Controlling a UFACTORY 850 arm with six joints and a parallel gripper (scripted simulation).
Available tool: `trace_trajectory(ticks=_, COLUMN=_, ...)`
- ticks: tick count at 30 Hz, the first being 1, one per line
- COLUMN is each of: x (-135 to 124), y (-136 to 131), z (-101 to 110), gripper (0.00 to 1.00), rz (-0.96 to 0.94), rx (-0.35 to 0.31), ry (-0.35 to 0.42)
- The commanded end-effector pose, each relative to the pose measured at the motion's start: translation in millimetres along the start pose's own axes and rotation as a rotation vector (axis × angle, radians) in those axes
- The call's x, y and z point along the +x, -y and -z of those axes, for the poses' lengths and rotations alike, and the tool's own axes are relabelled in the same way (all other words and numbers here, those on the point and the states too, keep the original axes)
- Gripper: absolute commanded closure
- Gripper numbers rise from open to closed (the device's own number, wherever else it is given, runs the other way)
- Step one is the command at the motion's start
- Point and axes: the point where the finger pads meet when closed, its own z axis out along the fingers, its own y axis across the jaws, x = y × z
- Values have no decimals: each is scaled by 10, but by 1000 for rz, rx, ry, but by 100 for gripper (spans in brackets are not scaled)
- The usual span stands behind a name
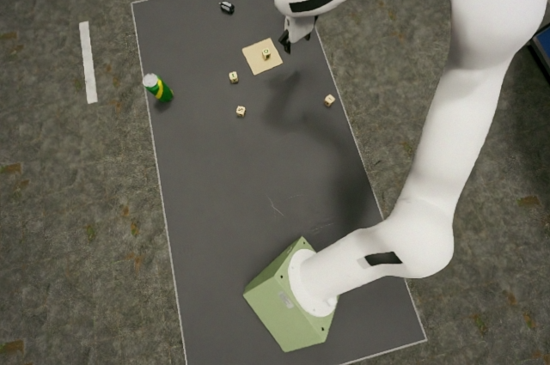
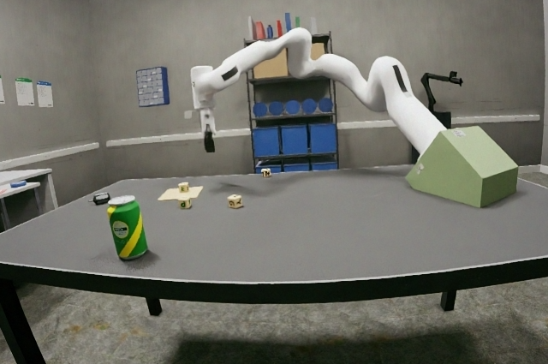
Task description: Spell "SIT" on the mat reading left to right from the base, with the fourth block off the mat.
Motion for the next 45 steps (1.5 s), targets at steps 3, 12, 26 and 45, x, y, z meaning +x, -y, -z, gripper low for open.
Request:
trace_trajectory(ticks=3, x=-696, y=-329, z=21, gripper=0, rz=1, rx=-4, ry=-14)
trace_trajectory(ticks=12, x=-1622, y=-526, z=3, gripper=0, rz=1, rx=-4, ry=-13)
trace_trajectory(ticks=26, x=-2817, y=-451, z=-61, gripper=0, rz=3, rx=2, ry=-12)
trace_trajectory(ticks=45, x=-2892, y=-435, z=-67, gripper=0, rz=3, rx=3, ry=-12)
